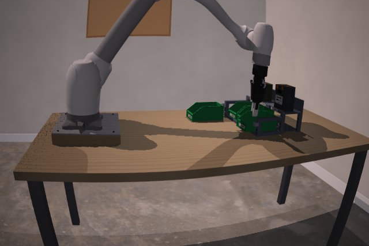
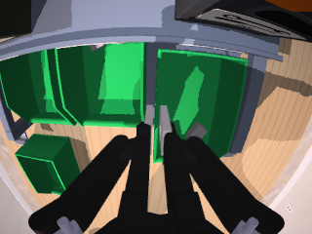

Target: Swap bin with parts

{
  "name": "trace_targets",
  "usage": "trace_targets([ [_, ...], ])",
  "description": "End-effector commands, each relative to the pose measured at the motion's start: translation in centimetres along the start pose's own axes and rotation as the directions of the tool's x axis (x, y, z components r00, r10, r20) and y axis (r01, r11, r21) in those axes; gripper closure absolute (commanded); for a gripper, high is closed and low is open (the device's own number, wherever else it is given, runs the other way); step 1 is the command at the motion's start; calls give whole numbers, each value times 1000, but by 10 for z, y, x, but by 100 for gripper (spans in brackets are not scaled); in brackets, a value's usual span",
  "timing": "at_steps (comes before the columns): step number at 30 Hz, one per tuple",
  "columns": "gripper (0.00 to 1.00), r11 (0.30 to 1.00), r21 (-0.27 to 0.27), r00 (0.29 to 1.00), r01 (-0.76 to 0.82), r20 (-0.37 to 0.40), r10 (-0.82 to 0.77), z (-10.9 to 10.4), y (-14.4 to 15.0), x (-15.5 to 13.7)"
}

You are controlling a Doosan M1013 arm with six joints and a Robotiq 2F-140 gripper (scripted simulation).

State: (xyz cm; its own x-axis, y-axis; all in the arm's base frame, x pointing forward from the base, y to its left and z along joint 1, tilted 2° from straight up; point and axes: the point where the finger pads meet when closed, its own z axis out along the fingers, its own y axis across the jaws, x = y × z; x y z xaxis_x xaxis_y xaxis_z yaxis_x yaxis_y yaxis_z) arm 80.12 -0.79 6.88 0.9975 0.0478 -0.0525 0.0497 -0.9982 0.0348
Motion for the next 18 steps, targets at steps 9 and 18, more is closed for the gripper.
trace_targets([
  [9,85,1000,0,1000,0,0,0,-9,0,-1],
  [18,85,1000,0,1000,0,0,0,-23,0,-2],
])
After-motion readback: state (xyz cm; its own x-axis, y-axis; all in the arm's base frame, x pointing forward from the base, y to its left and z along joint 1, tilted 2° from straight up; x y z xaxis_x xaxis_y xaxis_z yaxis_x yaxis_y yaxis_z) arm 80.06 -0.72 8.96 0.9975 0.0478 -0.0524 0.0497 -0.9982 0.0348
